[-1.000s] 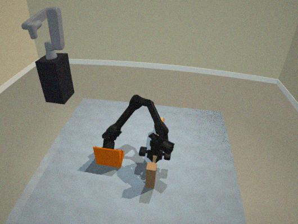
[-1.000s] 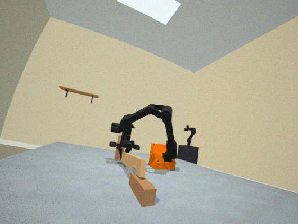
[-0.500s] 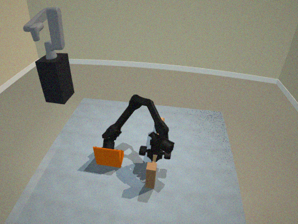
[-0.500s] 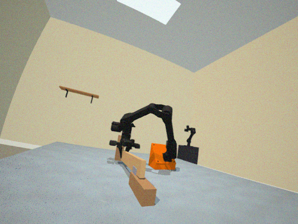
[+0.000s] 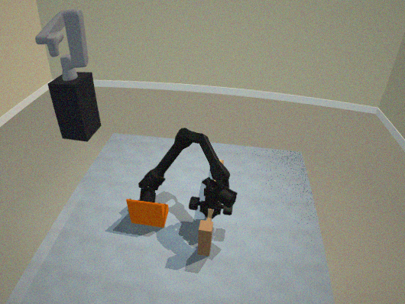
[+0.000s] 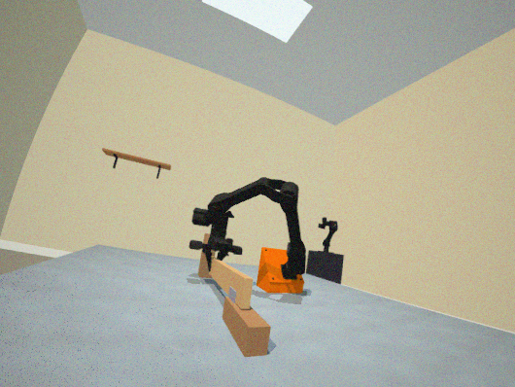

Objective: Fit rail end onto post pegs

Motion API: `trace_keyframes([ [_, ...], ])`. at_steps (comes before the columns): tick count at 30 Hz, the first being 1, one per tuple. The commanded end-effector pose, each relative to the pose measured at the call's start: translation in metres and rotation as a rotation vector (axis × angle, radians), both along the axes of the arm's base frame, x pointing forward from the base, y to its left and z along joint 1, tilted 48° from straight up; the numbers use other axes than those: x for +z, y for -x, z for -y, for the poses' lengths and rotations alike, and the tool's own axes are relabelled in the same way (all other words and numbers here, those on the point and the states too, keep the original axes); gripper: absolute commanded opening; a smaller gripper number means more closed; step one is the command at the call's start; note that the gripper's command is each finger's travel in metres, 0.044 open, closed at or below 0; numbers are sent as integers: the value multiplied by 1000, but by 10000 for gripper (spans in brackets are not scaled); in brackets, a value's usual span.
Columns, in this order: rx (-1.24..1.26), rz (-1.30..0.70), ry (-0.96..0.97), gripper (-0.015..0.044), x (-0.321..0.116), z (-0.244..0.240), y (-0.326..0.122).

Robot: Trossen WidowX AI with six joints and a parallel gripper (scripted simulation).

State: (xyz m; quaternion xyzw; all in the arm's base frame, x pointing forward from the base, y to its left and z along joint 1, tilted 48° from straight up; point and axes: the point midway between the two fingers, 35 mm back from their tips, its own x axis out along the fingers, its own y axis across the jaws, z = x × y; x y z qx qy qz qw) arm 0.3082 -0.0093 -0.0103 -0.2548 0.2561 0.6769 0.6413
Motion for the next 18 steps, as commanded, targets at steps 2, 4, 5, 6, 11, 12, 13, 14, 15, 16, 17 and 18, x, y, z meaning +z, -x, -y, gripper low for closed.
trace_keyframes([
  [2,-9,10,-1,0,4,6,-2],
  [4,-9,10,-1,0,4,6,-2],
  [5,-9,10,-1,0,5,7,-2],
  [6,-9,10,-1,0,5,7,-2],
  [11,-9,10,-1,0,7,9,-2],
  [12,-9,10,-1,0,7,9,-2],
  [13,-9,9,-1,0,7,10,-2],
  [14,-9,9,-1,0,8,10,-2],
  [15,-9,9,-1,0,8,10,-2],
  [16,-9,9,-1,0,8,11,-2],
  [17,-9,9,-1,0,9,11,-2],
  [18,-9,9,-1,0,9,12,-2],
])
